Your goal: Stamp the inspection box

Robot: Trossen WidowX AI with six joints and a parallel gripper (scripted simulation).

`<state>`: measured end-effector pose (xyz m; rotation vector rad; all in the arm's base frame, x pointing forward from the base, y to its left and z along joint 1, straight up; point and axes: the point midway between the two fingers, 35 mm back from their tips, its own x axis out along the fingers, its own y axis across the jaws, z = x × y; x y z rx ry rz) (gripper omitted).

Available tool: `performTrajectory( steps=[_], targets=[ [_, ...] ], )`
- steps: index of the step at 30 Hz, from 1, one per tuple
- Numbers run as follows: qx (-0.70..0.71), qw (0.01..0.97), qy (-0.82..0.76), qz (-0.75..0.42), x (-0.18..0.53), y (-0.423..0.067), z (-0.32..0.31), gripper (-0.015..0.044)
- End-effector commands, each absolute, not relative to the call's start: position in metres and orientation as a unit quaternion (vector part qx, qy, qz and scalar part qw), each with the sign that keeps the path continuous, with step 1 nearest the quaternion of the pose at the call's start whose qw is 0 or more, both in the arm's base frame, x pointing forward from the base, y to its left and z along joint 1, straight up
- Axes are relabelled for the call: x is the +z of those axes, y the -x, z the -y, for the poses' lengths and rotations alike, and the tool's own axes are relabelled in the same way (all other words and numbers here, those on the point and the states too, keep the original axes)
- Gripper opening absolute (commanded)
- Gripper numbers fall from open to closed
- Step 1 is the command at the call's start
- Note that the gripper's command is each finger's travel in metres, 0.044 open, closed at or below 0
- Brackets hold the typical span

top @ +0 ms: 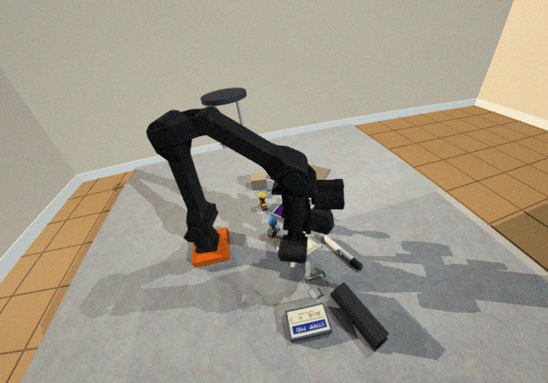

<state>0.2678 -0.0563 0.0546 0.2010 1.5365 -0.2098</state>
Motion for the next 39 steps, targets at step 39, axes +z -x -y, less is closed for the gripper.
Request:
performTrajectory(
  steps=[39],
  targets=[
    [-0.093,0.714,-0.089,-0.689,0.116,-0.282,0.042,0.0000]
  ],
)
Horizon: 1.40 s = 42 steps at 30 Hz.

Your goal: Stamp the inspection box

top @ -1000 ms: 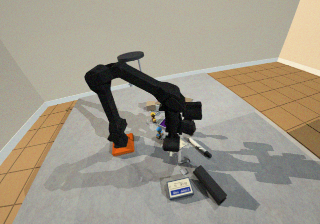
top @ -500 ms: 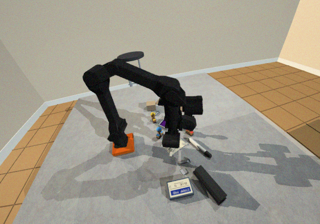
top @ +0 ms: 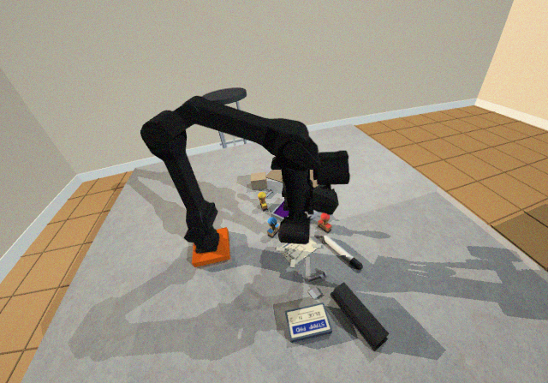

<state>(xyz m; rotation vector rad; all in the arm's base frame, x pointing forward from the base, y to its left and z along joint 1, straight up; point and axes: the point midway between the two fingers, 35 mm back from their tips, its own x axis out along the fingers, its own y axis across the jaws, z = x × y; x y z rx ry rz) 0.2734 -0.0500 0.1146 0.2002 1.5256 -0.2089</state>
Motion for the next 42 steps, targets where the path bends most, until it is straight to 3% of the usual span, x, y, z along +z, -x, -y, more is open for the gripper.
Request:
performTrajectory(
  steps=[1,30,42],
  targets=[
    [-0.093,0.714,-0.090,-0.689,0.117,-0.287,0.037,0.0000],
    [-0.087,0.715,-0.098,-0.687,0.119,-0.359,-0.140,0.0000],
    [-0.087,0.715,-0.098,-0.687,0.106,-0.360,-0.145,0.0000]
  ],
)
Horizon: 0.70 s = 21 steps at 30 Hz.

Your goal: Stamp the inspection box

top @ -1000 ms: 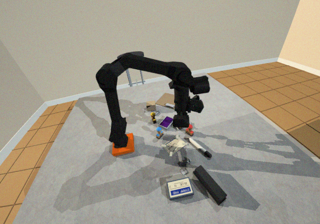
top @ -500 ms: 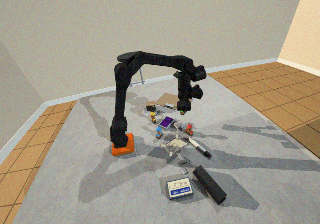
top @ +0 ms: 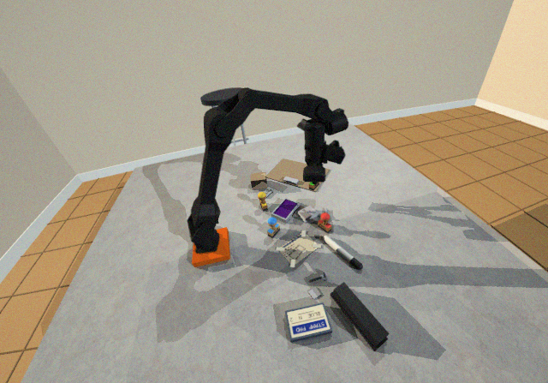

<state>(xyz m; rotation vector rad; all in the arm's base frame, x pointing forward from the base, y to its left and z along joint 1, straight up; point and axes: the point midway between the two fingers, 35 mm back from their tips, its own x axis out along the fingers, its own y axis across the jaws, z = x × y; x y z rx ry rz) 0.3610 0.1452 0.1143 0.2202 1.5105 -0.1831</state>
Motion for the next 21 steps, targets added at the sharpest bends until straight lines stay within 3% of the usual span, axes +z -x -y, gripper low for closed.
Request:
performTrajectory(
  steps=[1,21],
  targets=[
    [-0.087,0.715,-0.098,-0.687,0.104,-0.361,-0.145,0.0000],
    [-0.087,0.715,-0.098,-0.687,0.072,-0.362,-0.146,0.0000]
  ],
)
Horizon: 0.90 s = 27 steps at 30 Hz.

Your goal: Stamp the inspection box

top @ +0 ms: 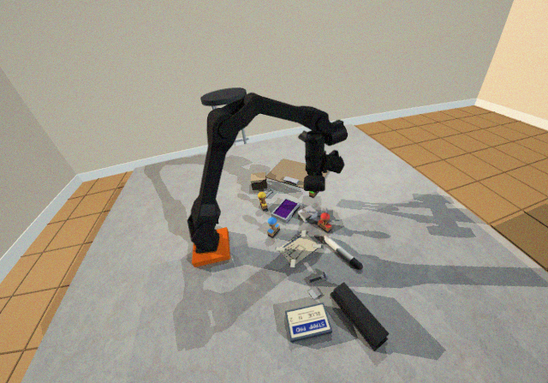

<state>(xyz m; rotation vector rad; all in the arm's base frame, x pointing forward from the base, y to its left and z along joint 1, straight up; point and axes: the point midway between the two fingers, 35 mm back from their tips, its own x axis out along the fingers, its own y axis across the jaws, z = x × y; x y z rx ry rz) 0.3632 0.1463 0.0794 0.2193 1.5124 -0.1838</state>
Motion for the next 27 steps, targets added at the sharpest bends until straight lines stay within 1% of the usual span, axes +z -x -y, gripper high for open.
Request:
performTrajectory(
  steps=[1,18,27],
  targets=[
    [-0.087,0.715,-0.098,-0.687,0.070,-0.362,-0.145,0.0000],
    [-0.087,0.715,-0.098,-0.687,0.050,-0.361,-0.145,0.0000],
    [-0.084,0.717,-0.098,-0.685,0.053,-0.362,-0.146,0.0236]
  ],
)
